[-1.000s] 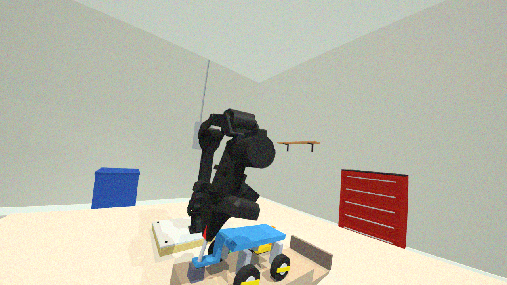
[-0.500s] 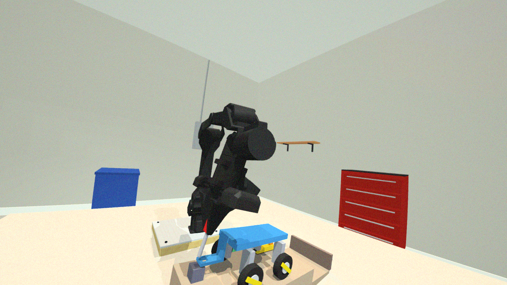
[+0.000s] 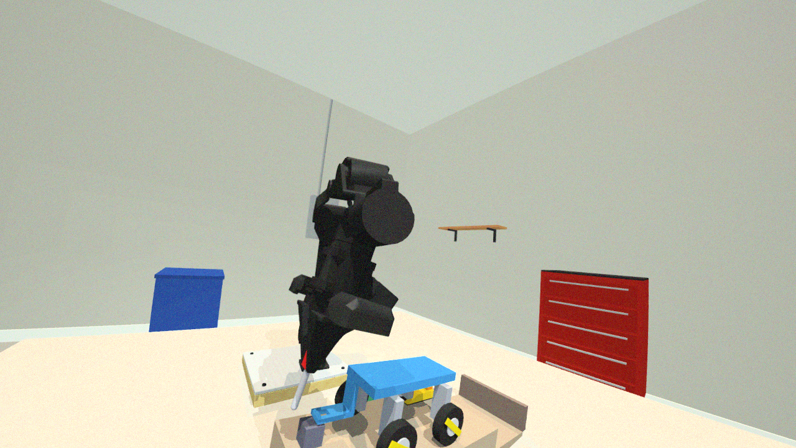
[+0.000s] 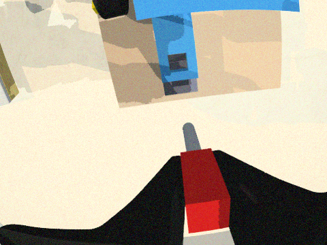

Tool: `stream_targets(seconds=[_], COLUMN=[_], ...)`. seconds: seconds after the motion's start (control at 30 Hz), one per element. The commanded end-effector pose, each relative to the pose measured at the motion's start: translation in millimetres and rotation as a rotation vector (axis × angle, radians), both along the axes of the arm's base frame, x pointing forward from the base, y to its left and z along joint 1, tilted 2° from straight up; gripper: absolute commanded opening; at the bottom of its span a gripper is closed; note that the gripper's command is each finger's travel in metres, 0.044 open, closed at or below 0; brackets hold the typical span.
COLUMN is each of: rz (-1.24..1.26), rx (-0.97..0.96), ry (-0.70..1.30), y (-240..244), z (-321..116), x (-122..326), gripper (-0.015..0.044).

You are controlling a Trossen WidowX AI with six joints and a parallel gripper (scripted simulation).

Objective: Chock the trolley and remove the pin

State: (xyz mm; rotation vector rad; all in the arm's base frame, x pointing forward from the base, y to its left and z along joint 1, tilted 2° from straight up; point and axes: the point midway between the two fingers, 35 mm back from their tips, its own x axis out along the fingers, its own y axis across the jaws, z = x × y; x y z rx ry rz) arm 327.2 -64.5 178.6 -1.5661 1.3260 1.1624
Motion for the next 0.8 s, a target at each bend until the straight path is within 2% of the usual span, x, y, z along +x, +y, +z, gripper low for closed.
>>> stream_targets(seconds=[0.0, 0.77], rz=[0.003, 0.003], rx=[-0.002, -0.003], ry=[0.002, 0.007], y=[-5, -18], z=[2, -1], x=[1, -73], gripper=[0.0, 0.0])
